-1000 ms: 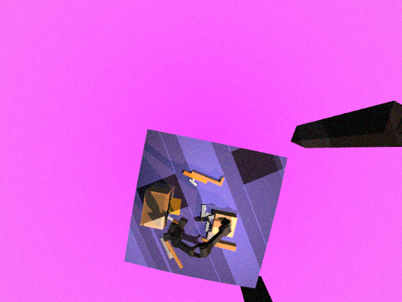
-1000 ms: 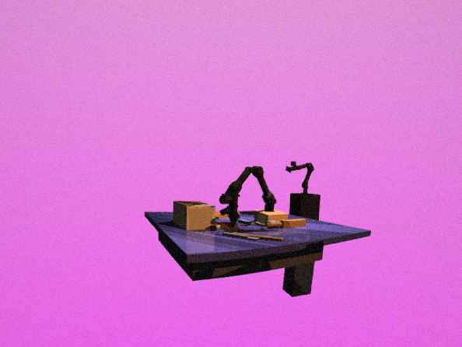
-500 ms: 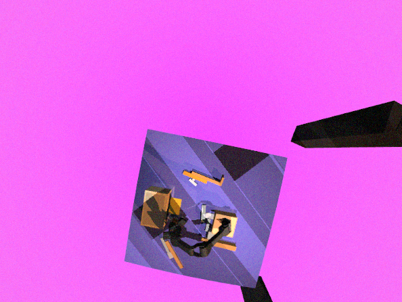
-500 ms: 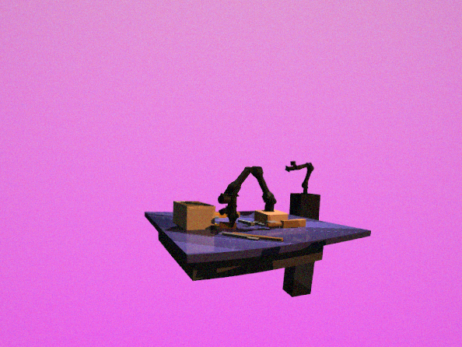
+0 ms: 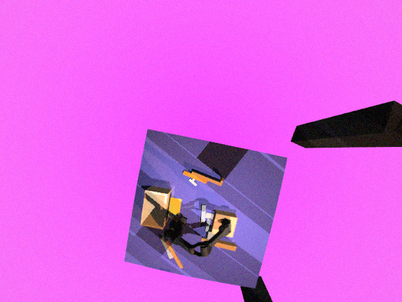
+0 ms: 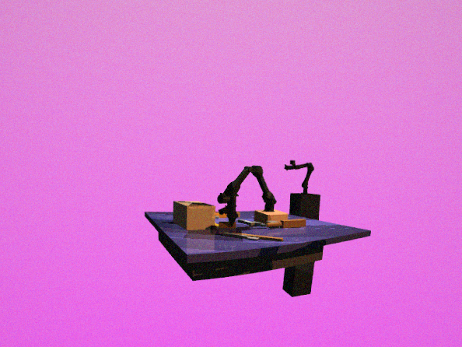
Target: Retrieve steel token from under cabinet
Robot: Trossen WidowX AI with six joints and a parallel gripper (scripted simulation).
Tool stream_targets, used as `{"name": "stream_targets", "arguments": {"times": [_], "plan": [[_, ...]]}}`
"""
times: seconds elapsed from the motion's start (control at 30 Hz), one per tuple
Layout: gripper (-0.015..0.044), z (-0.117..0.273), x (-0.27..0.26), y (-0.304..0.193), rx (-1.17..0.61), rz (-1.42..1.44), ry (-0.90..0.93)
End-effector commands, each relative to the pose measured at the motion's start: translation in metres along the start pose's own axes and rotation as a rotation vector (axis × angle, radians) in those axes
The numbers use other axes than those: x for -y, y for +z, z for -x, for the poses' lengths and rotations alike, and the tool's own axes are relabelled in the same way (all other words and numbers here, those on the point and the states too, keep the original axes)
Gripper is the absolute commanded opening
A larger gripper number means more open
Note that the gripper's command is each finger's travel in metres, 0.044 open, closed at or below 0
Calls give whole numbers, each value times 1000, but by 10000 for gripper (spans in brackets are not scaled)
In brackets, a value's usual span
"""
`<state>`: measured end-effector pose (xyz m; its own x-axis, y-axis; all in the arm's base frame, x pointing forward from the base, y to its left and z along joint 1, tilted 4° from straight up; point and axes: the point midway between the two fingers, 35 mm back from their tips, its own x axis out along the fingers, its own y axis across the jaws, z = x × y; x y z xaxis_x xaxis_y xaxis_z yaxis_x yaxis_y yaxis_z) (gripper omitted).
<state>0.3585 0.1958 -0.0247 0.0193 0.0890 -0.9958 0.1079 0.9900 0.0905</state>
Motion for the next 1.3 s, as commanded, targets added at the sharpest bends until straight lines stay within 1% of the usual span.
{"name": "stream_targets", "arguments": {"times": [0.0,1.27], "plan": [[0,-1,9,1,6,-1,-13],[0,-1,50,1,6,-1,-16]]}}
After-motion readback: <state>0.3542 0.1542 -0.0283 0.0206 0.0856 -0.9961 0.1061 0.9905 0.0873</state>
